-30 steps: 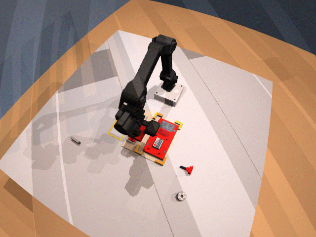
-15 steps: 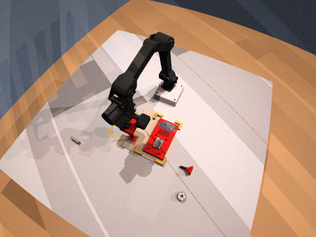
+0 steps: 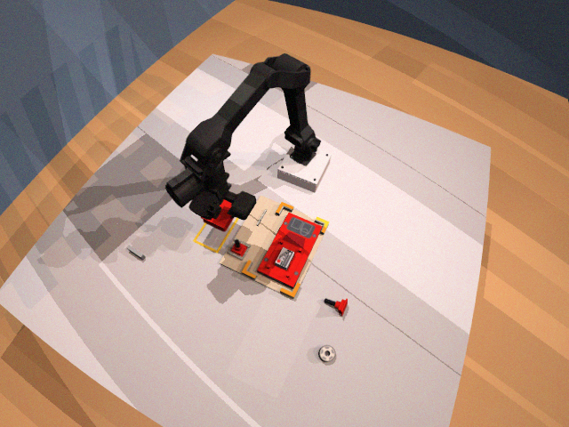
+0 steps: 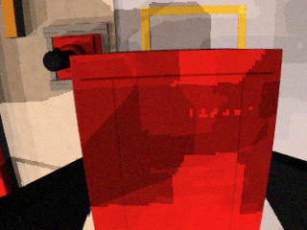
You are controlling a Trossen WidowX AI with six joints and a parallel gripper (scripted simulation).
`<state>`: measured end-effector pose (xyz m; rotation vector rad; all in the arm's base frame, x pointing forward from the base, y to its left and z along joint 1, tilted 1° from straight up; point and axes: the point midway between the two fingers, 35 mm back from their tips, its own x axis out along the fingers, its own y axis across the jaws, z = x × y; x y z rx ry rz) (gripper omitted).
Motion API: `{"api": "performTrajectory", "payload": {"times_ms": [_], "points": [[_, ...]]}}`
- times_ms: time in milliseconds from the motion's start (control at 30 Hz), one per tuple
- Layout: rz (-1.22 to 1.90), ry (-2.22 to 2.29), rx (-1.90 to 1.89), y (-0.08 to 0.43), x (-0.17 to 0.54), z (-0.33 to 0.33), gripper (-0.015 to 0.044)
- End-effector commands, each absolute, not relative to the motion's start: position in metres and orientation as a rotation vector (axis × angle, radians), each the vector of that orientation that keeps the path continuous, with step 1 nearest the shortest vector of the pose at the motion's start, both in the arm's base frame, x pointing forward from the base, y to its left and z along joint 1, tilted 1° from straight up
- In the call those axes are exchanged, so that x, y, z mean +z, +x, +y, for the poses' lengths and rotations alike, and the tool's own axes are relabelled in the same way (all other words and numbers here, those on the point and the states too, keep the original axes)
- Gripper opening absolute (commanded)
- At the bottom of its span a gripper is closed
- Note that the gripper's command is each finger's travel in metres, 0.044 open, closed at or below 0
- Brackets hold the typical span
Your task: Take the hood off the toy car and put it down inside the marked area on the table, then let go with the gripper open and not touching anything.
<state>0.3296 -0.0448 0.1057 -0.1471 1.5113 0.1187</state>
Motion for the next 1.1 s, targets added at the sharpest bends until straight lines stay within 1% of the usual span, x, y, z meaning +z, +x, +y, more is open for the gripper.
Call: {"api": "performTrajectory", "payload": {"times_ms": [0,233,1067], "points": [[1.511,-0.146,0.127,0.326,0.107,-0.056,0.0000],[1.511,-0.148,0.130,0.320,0.107,-0.076,0.0000],[1.511,-0.148,0.130,0.322,0.095,-0.077,0.0000]]}}
